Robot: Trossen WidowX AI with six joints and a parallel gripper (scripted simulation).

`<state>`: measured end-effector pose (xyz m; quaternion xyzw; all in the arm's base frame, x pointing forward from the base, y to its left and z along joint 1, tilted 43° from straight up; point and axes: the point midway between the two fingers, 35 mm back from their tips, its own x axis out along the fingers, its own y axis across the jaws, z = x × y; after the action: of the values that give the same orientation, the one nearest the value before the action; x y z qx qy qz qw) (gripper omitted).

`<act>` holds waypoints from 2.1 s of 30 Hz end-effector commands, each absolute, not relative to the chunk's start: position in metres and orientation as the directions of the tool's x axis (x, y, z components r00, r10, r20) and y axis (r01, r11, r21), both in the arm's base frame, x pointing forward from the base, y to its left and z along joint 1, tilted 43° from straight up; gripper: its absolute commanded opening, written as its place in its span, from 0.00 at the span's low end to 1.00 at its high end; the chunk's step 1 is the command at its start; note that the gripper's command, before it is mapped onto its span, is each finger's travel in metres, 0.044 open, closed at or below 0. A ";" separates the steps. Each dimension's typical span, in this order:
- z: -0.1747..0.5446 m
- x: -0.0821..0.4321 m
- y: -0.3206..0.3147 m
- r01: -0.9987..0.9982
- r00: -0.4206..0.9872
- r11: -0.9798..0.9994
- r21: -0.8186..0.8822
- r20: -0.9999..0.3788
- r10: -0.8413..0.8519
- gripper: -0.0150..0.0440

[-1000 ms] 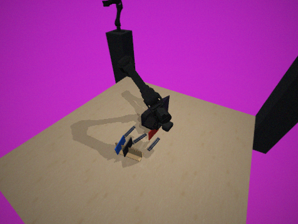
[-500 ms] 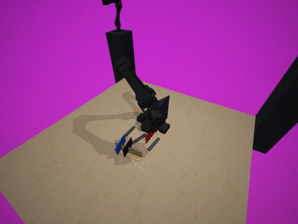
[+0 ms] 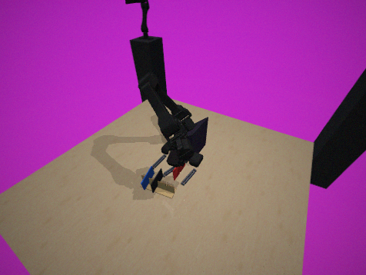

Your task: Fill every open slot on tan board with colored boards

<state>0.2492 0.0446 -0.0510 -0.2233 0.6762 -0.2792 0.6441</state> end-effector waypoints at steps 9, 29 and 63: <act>-0.040 0.276 0.032 0.011 -0.062 0.746 -0.666 -0.745 -0.664 0.25; -0.024 0.308 0.005 -0.076 -0.066 0.738 -0.671 -0.735 -0.675 0.25; -0.049 0.305 -0.019 -0.076 -0.066 0.737 -0.672 -0.734 -0.676 0.25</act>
<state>0.3071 -0.0172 -0.0473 -0.2690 0.6885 -0.2407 0.6290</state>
